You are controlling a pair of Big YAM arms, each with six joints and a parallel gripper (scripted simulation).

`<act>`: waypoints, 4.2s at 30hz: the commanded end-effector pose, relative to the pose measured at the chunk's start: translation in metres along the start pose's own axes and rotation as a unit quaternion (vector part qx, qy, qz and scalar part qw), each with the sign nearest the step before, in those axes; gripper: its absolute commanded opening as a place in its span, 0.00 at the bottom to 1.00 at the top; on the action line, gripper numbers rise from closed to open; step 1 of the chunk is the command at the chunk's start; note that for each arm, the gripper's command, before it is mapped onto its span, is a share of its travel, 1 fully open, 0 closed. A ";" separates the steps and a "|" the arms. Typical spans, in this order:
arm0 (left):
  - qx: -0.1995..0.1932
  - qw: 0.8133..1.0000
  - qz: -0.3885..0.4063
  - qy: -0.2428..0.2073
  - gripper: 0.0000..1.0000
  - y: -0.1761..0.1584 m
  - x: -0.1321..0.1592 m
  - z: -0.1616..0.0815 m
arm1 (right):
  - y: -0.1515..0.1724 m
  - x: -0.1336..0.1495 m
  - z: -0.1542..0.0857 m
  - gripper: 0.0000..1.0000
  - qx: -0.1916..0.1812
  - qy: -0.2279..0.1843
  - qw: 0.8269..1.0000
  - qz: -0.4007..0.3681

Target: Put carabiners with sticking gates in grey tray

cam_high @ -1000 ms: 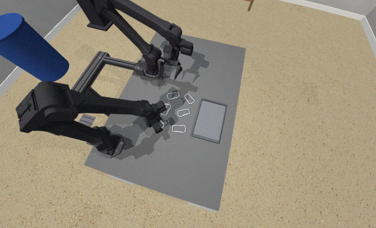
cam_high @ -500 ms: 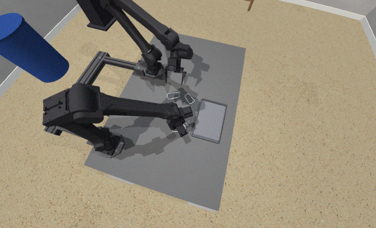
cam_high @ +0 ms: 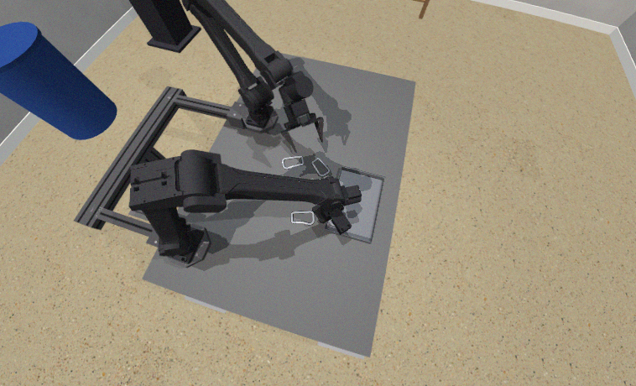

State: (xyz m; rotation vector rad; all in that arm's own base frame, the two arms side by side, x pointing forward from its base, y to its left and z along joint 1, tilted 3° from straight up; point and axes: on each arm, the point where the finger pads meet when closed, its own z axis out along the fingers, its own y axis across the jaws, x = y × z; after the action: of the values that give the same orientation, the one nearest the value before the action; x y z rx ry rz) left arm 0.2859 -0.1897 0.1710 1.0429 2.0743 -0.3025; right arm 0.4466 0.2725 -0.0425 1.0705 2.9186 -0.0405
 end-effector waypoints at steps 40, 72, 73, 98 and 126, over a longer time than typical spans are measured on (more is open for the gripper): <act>-0.095 0.983 -0.120 -0.101 1.00 0.009 -0.056 -0.007 | 0.075 -0.057 0.019 0.02 0.005 0.001 1.000 0.010; -0.095 0.983 -0.120 -0.101 1.00 0.009 -0.056 -0.007 | 0.081 -0.054 0.016 0.88 -0.023 -0.009 1.000 0.002; -0.095 0.983 -0.120 -0.101 1.00 0.009 -0.056 -0.007 | 0.083 -0.056 0.013 0.88 -0.026 -0.010 1.000 0.003; -0.095 0.983 -0.120 -0.101 1.00 0.009 -0.056 -0.007 | 0.089 -0.057 -0.024 0.88 -0.041 -0.015 0.999 0.007; -0.049 0.998 0.008 -0.041 1.00 0.013 -0.054 -0.003 | 0.028 -0.009 -0.026 0.83 0.009 0.000 0.982 -0.189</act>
State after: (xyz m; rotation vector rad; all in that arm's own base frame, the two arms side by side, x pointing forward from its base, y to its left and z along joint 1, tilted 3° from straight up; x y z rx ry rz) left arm 0.2963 -0.2109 0.1877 0.8512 2.0451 -0.2977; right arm 0.4772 0.2756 -0.0451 0.7727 3.0666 -0.1551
